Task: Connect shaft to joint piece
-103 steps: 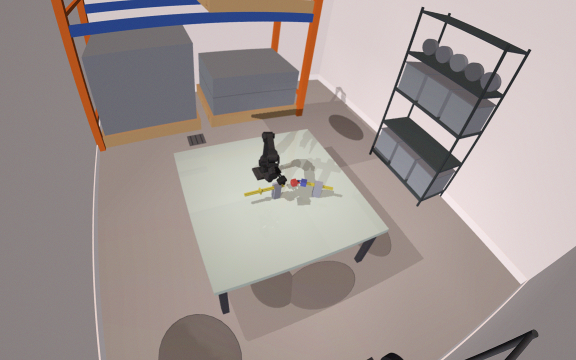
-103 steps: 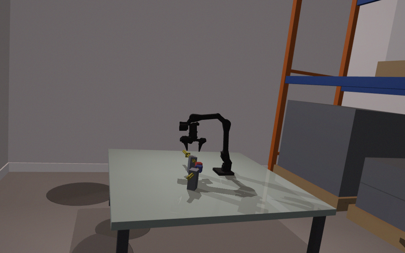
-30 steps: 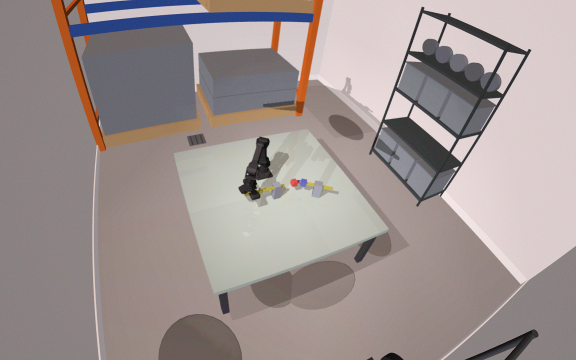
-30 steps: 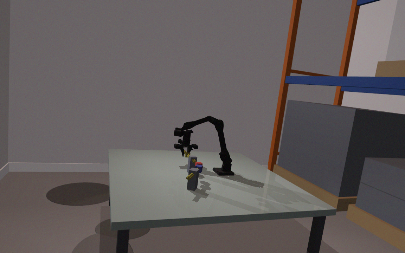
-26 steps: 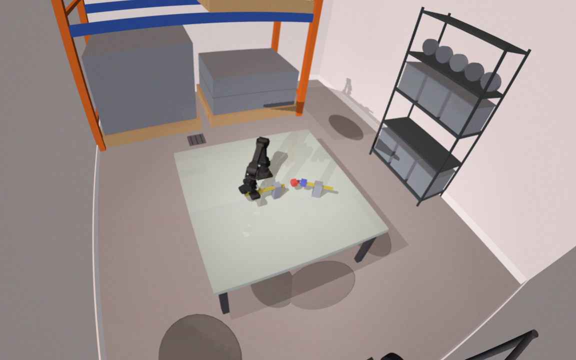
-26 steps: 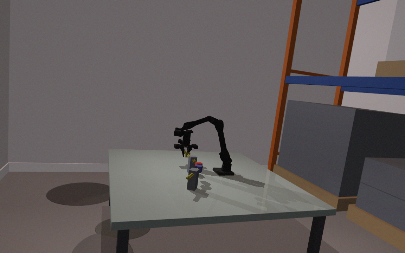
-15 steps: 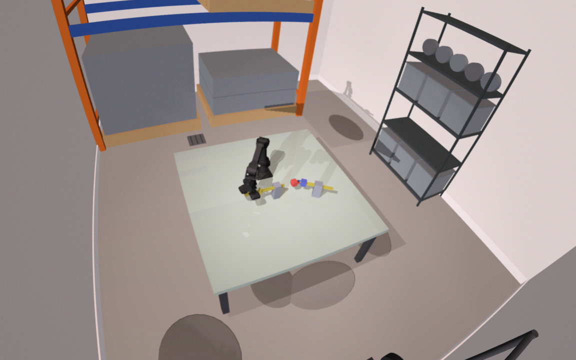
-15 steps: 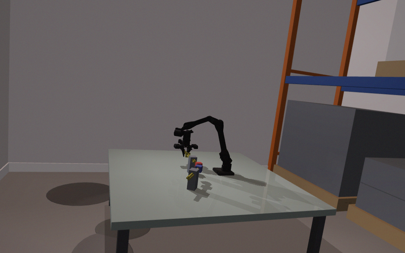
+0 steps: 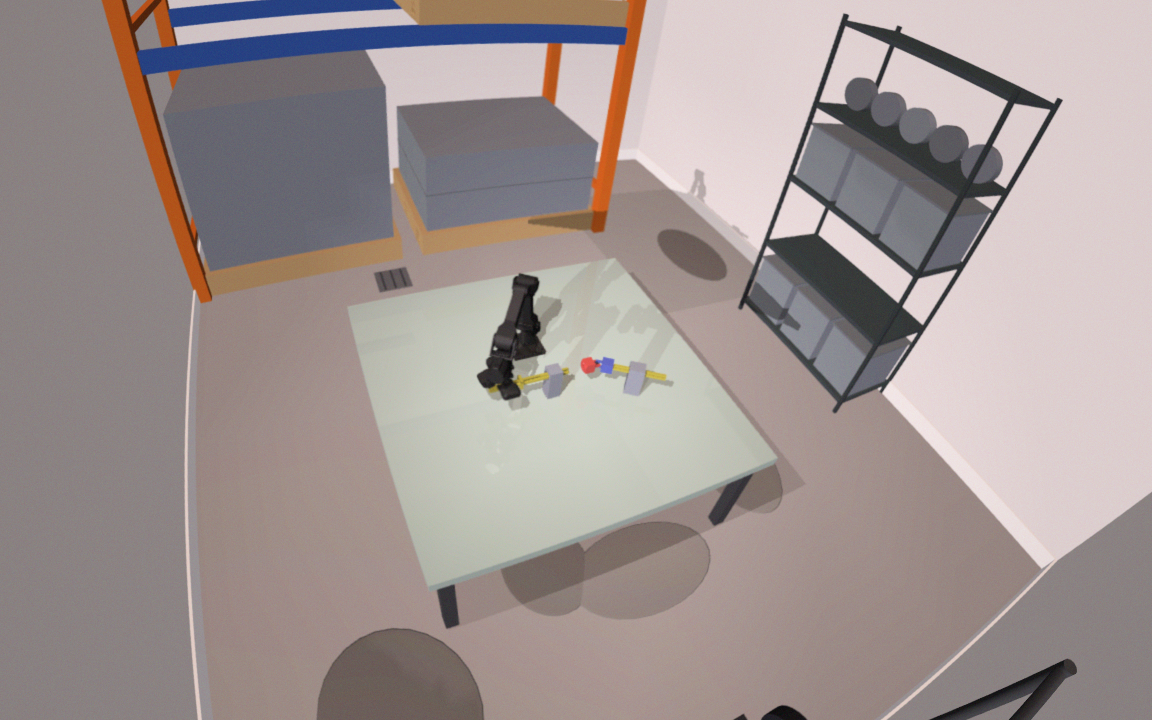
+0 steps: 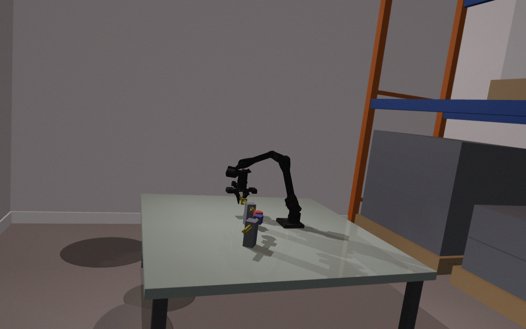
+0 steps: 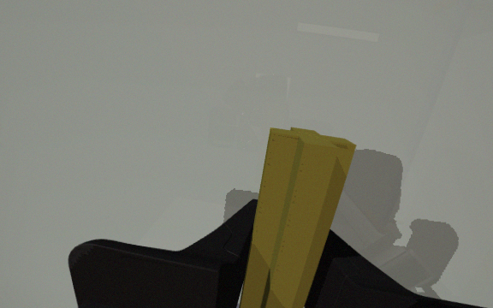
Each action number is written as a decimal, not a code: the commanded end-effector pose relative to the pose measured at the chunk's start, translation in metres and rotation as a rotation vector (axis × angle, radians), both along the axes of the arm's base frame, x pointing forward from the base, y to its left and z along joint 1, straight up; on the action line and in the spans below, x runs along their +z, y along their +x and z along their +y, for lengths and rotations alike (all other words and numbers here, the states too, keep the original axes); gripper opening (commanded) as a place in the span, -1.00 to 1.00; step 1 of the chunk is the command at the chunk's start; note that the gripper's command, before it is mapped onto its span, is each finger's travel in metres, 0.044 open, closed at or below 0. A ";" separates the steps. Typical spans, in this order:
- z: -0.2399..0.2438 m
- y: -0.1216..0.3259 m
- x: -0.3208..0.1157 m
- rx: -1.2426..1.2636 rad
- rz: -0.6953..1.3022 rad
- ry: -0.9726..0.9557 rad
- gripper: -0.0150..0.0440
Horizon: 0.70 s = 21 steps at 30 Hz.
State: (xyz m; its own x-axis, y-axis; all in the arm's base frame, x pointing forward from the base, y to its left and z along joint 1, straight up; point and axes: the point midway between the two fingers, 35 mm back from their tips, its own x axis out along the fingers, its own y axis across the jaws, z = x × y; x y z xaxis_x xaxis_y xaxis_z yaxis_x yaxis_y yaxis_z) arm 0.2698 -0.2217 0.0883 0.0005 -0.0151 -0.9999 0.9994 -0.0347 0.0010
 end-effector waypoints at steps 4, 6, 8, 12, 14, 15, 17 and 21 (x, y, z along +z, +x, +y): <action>0.004 0.000 0.000 -0.001 -0.005 0.000 -0.49; 0.007 0.000 0.000 -0.002 -0.008 0.000 -0.49; 0.010 0.001 0.000 -0.003 -0.011 0.000 -0.49; 0.016 0.001 -0.001 -0.004 -0.015 0.000 -0.49; 0.019 0.001 -0.001 -0.004 -0.016 0.000 -0.49; 0.020 0.001 -0.001 -0.004 -0.017 0.000 -0.49; 0.024 0.001 -0.001 -0.004 -0.018 0.001 -0.49; 0.030 0.001 -0.001 -0.005 -0.018 0.001 -0.49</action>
